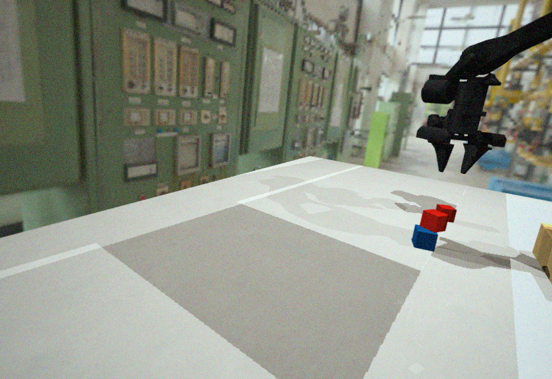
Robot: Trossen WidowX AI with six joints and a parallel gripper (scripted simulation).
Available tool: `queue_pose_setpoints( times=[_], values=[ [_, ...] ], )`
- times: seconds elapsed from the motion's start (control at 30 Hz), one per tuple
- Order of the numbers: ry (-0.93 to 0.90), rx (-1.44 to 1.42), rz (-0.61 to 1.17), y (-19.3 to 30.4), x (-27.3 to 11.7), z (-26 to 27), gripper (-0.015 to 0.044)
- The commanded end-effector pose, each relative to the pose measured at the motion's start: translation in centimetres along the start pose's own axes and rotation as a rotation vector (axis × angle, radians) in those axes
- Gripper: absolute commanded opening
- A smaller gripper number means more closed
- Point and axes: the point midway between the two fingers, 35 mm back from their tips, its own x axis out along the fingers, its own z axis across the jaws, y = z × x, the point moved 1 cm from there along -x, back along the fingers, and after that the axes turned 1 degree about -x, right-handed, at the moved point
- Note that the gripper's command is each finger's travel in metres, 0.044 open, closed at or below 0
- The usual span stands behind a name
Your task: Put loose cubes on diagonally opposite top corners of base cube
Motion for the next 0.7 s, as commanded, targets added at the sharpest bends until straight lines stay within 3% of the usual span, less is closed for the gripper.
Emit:
queue_pose_setpoints(
  times=[0.0,0.23,0.47,0.67],
  values=[
    [0.003,0.191,0.001,-0.8,-0.4,-1.4,0.0265],
    [0.004,0.201,0.001,-0.9,-0.3,-1.5,0.0265],
    [0.004,0.202,0.001,-0.9,5.3,-1.6,0.0265],
    [0.003,0.200,0.002,-0.8,6.2,-1.6,0.0265]
  ],
)
